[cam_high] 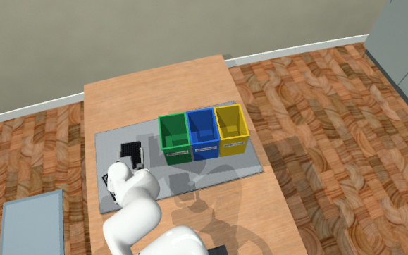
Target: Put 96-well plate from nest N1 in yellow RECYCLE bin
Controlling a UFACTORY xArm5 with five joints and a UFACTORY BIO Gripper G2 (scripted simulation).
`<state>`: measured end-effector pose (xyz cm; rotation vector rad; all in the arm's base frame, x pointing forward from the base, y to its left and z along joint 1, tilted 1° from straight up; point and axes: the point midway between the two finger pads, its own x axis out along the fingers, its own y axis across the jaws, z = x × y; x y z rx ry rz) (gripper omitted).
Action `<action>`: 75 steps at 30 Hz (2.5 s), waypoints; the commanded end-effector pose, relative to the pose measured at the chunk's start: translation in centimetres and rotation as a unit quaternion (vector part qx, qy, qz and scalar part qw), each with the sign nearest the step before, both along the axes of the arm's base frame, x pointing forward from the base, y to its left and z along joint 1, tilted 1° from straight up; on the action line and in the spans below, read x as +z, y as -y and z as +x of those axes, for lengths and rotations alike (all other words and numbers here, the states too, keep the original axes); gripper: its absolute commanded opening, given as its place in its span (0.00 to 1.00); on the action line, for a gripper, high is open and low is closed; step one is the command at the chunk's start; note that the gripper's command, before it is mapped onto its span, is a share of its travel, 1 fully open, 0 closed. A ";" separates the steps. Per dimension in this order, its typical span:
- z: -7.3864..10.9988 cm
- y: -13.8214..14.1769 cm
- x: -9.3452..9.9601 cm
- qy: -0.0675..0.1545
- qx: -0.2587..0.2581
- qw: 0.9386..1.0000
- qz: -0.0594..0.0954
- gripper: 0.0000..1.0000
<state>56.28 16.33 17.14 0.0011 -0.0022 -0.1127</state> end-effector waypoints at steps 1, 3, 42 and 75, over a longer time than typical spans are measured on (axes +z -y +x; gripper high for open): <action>0.3 1.7 0.2 0.000 0.000 1.000 0.005 0.00; 0.4 2.4 0.2 0.000 0.000 1.000 0.005 0.00; 2.0 13.9 -0.1 0.000 0.000 1.000 0.004 0.00; 3.3 23.5 -0.4 0.000 0.000 1.000 0.004 0.00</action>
